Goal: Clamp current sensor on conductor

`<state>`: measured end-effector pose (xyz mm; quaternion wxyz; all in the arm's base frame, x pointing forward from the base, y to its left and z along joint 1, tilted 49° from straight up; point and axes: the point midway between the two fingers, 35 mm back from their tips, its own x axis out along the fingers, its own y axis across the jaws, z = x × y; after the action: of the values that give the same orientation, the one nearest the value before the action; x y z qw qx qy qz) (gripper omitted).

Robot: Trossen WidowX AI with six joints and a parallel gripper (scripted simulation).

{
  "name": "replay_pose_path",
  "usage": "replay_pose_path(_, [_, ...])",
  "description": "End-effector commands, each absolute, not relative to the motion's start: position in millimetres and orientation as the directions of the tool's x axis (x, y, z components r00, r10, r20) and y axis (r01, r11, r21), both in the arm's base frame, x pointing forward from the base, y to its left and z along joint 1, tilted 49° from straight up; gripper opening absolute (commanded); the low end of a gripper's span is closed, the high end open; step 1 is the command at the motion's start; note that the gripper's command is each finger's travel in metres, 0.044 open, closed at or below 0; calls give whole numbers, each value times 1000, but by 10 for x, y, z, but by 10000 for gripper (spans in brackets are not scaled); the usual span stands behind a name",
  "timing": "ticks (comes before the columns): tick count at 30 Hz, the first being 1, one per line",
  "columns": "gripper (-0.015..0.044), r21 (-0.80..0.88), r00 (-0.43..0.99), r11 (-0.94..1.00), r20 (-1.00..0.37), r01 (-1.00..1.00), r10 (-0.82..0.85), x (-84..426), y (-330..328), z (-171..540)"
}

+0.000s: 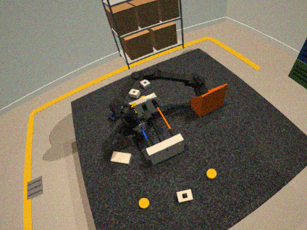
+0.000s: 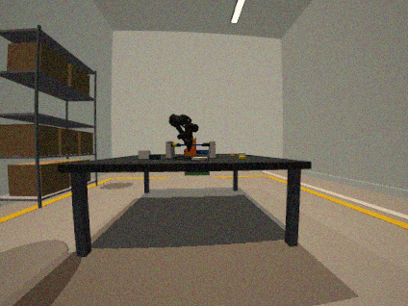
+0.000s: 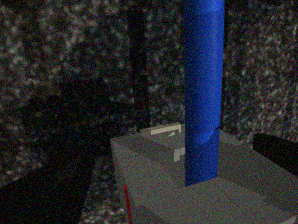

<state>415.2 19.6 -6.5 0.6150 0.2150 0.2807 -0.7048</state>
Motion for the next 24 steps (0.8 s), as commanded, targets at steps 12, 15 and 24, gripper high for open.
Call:
replay_pose_path(12, [440, 48, 116, 113, -659, 992, -743, 3992, 1071, 649])
replay_pose_path(15, [440, 58, 131, 124, -660, 991, -740, 3975, 1116, 687])
replay_pose_path(24, [440, 58, 131, 124, -660, 991, -740, 3975, 1116, 687])
